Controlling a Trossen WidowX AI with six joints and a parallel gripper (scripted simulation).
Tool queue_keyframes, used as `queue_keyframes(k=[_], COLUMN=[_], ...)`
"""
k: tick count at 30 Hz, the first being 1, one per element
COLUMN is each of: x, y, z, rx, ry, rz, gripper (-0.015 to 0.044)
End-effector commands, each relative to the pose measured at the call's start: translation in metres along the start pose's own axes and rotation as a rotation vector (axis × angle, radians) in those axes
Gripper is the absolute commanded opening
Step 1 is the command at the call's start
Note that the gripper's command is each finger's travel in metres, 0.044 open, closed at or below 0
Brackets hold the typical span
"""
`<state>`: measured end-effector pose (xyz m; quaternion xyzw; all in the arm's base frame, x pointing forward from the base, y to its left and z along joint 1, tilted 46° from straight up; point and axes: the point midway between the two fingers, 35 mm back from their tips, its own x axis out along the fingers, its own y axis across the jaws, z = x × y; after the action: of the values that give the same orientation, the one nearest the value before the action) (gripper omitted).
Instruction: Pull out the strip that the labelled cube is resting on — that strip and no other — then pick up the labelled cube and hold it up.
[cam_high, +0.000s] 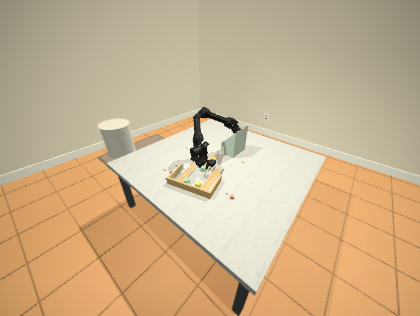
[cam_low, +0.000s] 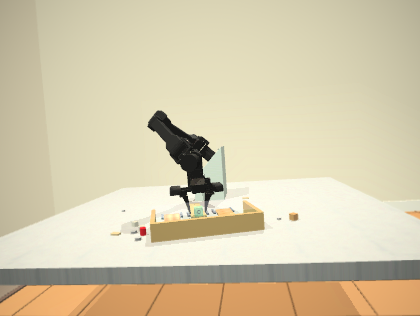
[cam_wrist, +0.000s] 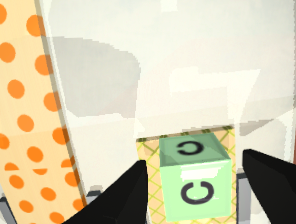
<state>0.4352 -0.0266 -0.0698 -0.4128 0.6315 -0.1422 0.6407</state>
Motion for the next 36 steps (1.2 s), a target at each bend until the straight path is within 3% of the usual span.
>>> queue_keyframes(k=[1, 6, 10, 18, 22, 36], x=[0.005, 0.005, 0.003, 0.003, 0.001, -0.035], y=[0.002, 0.002, 0.001, 0.001, 0.002, 0.017], z=[-0.003, -0.003, -0.001, -0.001, -0.003, -0.05], rx=[-0.012, -0.012, -0.004, -0.004, -0.005, -0.013], ry=[0.008, 0.008, 0.003, 0.003, 0.004, 0.008], rz=[-0.001, -0.001, 0.001, 0.001, 0.001, 0.002], gripper=[0.025, 0.025, 0.0145, 0.0092, 0.0, 0.0])
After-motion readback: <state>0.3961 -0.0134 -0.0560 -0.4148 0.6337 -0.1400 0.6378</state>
